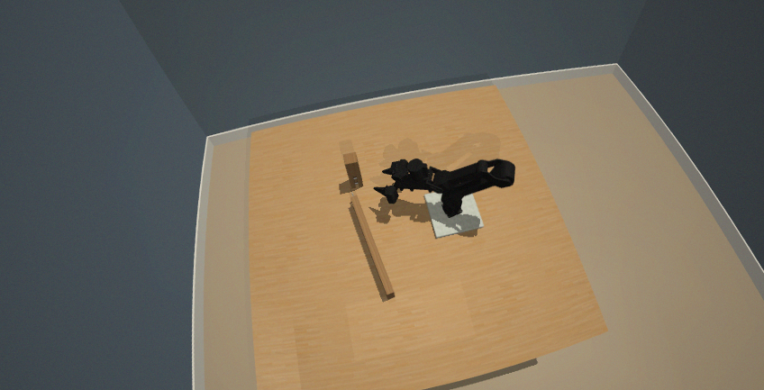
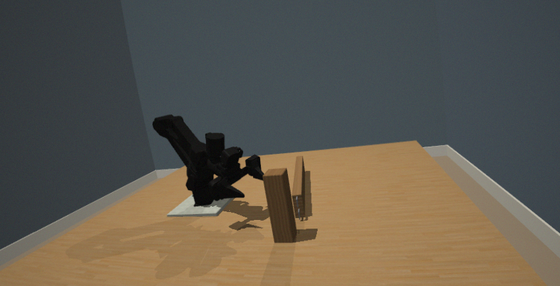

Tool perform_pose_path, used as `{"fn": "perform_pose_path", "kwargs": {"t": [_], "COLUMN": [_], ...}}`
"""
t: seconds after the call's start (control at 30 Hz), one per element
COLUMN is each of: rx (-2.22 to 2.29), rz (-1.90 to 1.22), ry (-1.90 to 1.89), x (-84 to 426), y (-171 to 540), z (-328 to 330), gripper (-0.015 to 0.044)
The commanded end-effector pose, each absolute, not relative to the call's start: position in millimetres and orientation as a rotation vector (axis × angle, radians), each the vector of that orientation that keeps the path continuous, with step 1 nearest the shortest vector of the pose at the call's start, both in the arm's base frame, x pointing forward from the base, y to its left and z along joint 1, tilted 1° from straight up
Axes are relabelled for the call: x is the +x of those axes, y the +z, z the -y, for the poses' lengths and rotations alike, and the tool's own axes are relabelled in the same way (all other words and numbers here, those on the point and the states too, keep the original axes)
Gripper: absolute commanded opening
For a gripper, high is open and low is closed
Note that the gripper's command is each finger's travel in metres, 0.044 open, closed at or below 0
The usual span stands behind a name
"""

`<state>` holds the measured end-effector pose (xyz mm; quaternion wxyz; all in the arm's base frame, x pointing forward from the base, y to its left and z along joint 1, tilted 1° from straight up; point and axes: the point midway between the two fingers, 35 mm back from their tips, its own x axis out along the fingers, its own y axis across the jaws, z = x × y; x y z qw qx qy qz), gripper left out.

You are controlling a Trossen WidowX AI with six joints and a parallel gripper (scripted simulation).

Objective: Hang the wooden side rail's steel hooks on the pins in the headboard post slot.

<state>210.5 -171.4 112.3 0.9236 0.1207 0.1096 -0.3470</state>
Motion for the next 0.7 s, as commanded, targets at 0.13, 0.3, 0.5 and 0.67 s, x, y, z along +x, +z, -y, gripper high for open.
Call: {"fn": "perform_pose_path", "kwargs": {"t": [0.13, 0.3, 0.5, 0.67], "rx": [0.278, 0.278, 0.278, 0.297], "rz": [-0.233, -0.233, -0.233, -0.243], "ry": [-0.733, -0.733, -0.733, -0.742], "x": [205.5, 205.5, 205.5, 207.5], "y": [103.8, 103.8, 103.8, 104.1], "z": [170.2, 170.2, 170.2, 171.0], "gripper": [0.0440, 0.0440, 0.0440, 0.0440]}}
